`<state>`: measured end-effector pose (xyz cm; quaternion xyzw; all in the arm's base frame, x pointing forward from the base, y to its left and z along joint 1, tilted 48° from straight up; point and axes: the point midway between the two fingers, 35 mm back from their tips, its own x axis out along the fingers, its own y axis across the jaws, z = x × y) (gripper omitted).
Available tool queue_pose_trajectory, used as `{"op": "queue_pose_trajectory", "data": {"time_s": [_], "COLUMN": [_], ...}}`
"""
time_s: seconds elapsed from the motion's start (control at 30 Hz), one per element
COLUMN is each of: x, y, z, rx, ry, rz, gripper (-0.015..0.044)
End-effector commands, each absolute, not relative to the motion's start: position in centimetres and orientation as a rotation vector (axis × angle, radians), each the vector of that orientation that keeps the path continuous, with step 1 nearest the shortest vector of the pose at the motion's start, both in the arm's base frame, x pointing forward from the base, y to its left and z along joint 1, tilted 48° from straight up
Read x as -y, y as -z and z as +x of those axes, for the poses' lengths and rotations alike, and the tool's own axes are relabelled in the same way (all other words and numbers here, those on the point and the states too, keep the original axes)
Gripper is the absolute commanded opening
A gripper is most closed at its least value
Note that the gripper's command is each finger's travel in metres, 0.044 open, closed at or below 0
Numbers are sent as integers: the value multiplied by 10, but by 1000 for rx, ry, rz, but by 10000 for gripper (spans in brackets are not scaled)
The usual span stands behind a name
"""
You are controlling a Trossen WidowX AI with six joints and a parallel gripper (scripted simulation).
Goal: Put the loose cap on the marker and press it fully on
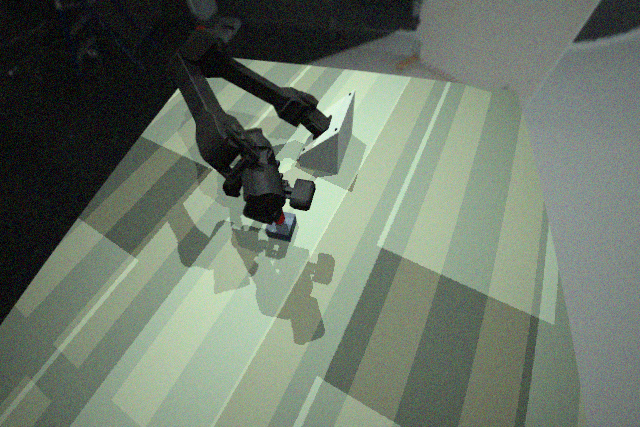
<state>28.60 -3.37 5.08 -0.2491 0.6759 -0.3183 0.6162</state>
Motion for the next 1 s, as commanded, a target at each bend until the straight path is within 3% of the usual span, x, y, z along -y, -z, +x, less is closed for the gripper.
{"op": "queue_pose_trajectory", "data": {"time_s": [0.0, 0.5, 0.73, 0.93, 0.97], "x": [38, 39, -19, -24, -24], "y": [-47, -45, -97, -103, -103], "z": [285, 287, 296, 296, 296], "rx": [-1554, -1549, -1554, -1555, -1555], "ry": [732, 729, 725, 726, 726], "rz": [-579, -574, -574, -575, -575], "gripper": [0, 0, 0, 0, 26]}}
